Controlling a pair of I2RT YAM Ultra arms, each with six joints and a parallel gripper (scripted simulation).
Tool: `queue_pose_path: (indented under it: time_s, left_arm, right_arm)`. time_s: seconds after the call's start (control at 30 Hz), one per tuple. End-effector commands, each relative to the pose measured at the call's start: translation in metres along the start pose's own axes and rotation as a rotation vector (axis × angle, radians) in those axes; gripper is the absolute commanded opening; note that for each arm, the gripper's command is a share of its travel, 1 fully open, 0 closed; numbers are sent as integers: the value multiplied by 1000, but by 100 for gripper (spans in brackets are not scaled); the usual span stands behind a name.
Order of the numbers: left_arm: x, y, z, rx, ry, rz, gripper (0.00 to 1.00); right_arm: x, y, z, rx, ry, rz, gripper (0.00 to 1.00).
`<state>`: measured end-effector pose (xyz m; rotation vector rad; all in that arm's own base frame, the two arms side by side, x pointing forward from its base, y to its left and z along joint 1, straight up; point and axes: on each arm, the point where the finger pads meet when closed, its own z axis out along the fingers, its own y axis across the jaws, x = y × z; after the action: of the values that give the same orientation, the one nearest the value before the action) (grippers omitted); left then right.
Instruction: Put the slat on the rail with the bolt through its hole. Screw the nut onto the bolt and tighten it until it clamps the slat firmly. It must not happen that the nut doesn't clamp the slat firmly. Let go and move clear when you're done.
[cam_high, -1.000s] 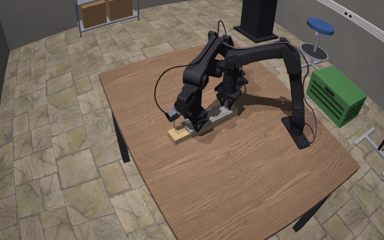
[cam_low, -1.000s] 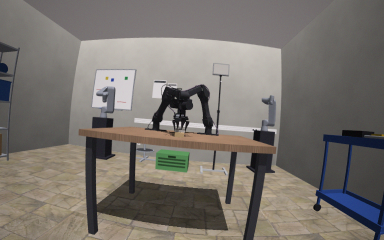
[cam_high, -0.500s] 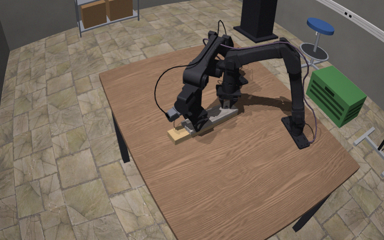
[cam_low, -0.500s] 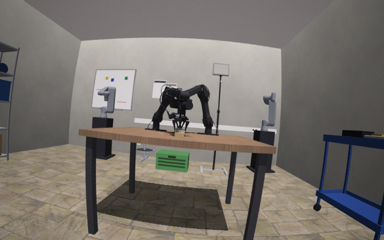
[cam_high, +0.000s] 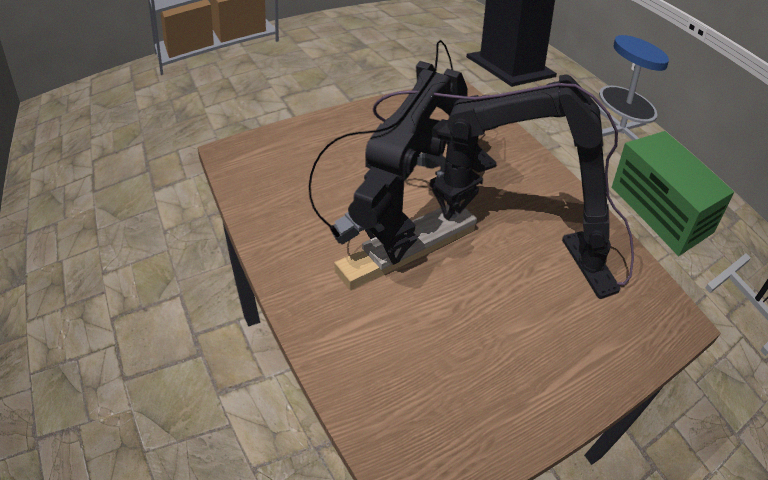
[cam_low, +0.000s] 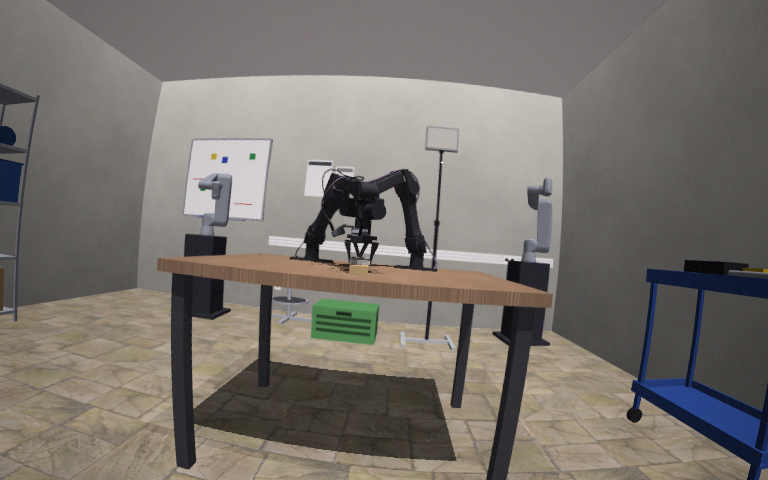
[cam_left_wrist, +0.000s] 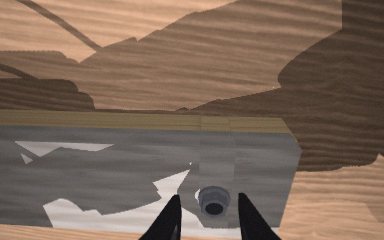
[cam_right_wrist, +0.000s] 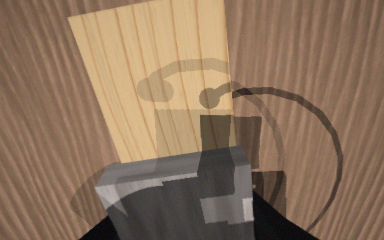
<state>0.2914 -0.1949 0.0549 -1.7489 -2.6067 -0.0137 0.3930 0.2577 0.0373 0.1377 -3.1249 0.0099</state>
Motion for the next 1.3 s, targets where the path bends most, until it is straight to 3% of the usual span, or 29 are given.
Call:
queue_pose_path:
  time_s: [0.0, 0.53, 0.6, 0.63, 1.1, 1.27]
  left_arm:
    - [-2, 0, -7, -3, -13, -233, 34]
    - [-2, -1, -8, 6, -11, -999, 34]
    - [-2, -1, -8, 6, -11, -999, 34]
    - [-2, -1, -9, 8, -10, -1117, 34]
    - [-2, -2, -10, 16, -8, -1762, 34]
    - [-2, -2, -10, 15, -12, -1862, 34]
  right_arm:
    - [-2, 1, -6, -8, -14, 7, 72]
    - [-2, 1, -6, -8, -14, 7, 72]
    - [-2, 1, -6, -8, -14, 7, 72]
    - [-2, 1, -6, -8, -14, 7, 72]
    - [-2, 1, -6, -8, -14, 7, 72]
    - [-2, 1, -6, -8, -14, 7, 72]
